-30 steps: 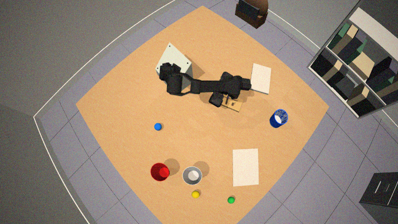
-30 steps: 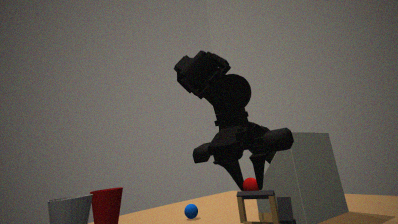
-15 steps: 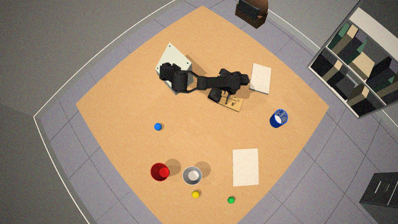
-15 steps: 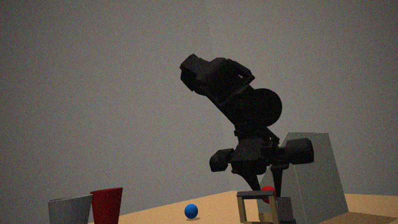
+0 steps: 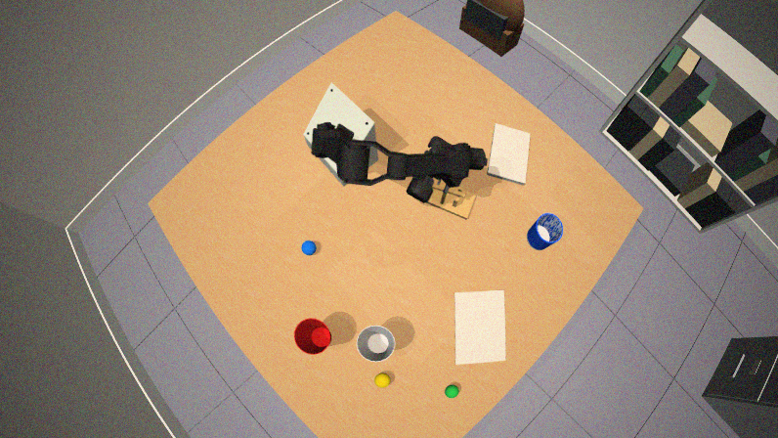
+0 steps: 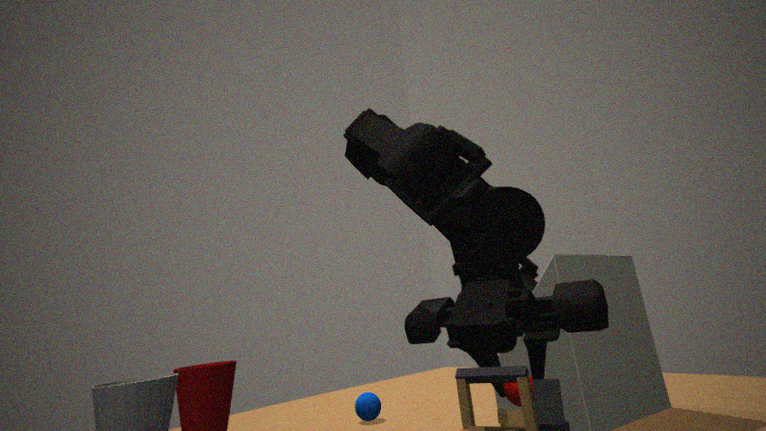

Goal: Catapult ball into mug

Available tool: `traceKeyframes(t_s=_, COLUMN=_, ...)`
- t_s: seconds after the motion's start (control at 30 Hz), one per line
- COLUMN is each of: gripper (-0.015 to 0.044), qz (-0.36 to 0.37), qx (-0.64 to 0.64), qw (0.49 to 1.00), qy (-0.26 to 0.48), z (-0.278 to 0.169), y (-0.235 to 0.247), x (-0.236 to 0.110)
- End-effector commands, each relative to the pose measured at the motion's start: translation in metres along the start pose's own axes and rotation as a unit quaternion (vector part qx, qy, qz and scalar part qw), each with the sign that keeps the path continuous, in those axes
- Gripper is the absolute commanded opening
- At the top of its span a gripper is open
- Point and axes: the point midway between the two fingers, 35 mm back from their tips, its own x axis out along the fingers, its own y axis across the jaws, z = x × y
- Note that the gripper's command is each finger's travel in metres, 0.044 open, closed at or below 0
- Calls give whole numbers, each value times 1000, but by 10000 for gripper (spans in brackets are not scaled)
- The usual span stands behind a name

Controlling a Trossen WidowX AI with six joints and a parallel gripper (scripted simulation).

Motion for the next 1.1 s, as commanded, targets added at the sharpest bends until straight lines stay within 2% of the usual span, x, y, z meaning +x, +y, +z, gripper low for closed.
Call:
traceKeyframes(t_s=0.0, gripper=0, qz=0, qx=1, qw=1000, qy=-1, z=0, y=0, x=-1)
traceKeyframes(t_s=0.03, gripper=0, qz=0, qx=1, qw=1000, qy=-1, z=0, y=0, x=-1)
traceKeyframes(t_s=0.37, gripper=263, qz=0, qx=0, qw=1000, qy=-1, z=0, y=0, x=-4)
traceKeyframes(t_s=0.43, gripper=315, qz=1, qx=-1, qw=1000, qy=-1, z=-4, y=0, x=-23)
traceKeyframes(t_s=0.6, gripper=440, qz=0, qx=-4, qw=1000, qy=1, z=-33, y=1, x=-100)
traceKeyframes(t_s=0.7, gripper=440, qz=-1, qx=-4, qw=1000, qy=2, z=-39, y=1, x=-109)
traceKeyframes(t_s=0.73, gripper=440, qz=-1, qx=-8, qw=1000, qy=-6, z=-26, y=3, x=-90)
traceKeyframes(t_s=0.77, gripper=440, qz=2, qx=-10, qw=1000, qy=-13, z=-22, y=4, x=-92)
traceKeyframes(t_s=1.07, gripper=440, qz=46, qx=-42, qw=987, qy=-151, z=51, y=20, x=-125)
